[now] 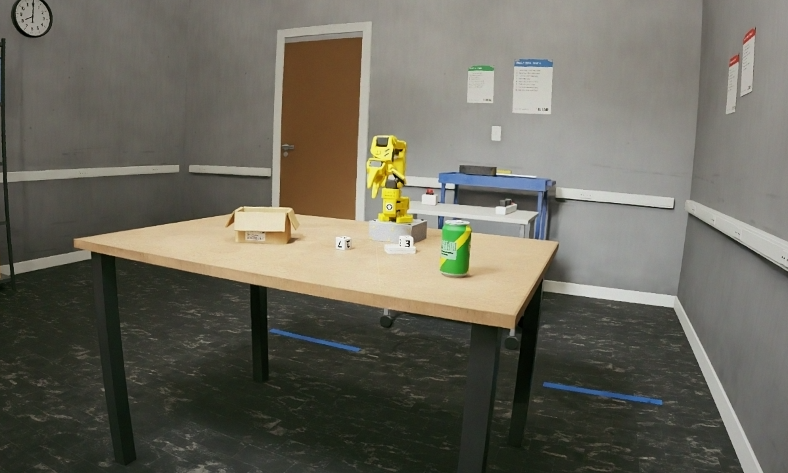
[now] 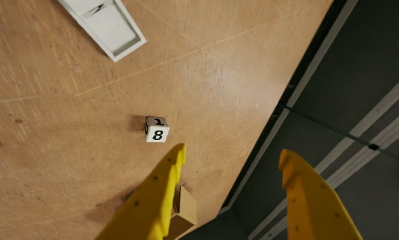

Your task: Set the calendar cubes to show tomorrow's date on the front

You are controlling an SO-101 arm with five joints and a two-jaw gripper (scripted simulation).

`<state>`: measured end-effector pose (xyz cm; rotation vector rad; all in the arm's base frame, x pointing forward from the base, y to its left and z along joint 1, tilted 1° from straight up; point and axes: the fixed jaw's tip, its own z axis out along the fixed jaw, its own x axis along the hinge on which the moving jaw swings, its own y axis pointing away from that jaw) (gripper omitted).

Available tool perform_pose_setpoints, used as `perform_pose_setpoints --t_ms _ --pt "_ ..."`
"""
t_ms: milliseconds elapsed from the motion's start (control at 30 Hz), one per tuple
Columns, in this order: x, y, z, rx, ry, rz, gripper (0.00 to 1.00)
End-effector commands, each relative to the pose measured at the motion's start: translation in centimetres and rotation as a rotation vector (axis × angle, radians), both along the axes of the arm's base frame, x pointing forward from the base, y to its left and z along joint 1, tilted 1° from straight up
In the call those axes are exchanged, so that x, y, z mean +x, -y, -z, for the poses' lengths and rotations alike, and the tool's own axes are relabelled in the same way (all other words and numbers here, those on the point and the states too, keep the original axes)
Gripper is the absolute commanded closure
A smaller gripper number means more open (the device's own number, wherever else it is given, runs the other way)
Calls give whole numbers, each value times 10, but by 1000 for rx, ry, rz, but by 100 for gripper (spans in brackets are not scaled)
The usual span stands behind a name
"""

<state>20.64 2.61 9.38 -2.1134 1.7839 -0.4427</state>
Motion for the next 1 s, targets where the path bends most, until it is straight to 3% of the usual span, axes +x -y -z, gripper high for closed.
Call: perform_pose_setpoints --t_ms 0,433,800,967 --pt "13 28 1 6 10 143 65" --pt "16 76 6 9 9 364 65" --pt "16 80 7 9 5 380 65" --pt "14 79 19 12 -52 380 65"
